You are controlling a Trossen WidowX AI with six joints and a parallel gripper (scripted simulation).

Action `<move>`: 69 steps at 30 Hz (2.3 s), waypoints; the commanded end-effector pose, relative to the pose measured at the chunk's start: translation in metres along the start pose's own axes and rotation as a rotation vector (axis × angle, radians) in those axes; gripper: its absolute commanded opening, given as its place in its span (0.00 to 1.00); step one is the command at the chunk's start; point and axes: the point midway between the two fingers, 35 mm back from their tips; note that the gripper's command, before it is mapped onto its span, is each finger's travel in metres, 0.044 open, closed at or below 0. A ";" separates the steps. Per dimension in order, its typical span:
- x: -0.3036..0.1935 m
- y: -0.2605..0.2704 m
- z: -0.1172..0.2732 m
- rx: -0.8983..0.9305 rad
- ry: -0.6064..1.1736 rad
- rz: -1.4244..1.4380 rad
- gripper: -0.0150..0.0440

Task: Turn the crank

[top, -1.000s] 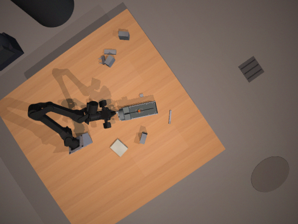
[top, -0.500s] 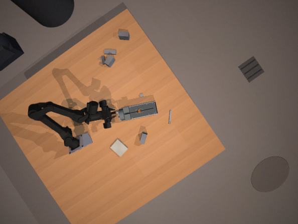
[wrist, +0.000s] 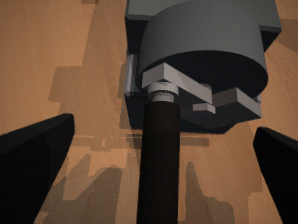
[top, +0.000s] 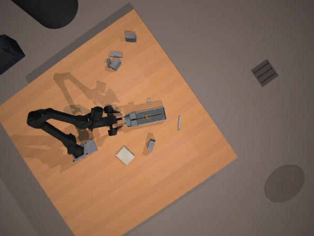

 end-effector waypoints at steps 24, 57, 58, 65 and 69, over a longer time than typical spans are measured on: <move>0.086 -0.012 0.049 0.029 -0.008 0.030 1.00; 0.142 -0.063 -0.053 0.166 -0.024 0.159 1.00; 0.136 -0.062 -0.059 0.167 -0.024 0.159 1.00; 0.116 -0.059 -0.077 0.169 -0.026 0.157 1.00; 0.116 -0.059 -0.077 0.169 -0.026 0.157 1.00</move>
Point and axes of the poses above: the point midway between the two fingers, 35 mm back from their tips, its own z axis back along the fingers, its own y axis across the jaws, x = y × z, and after that the axes turned 9 degrees about z, right-handed
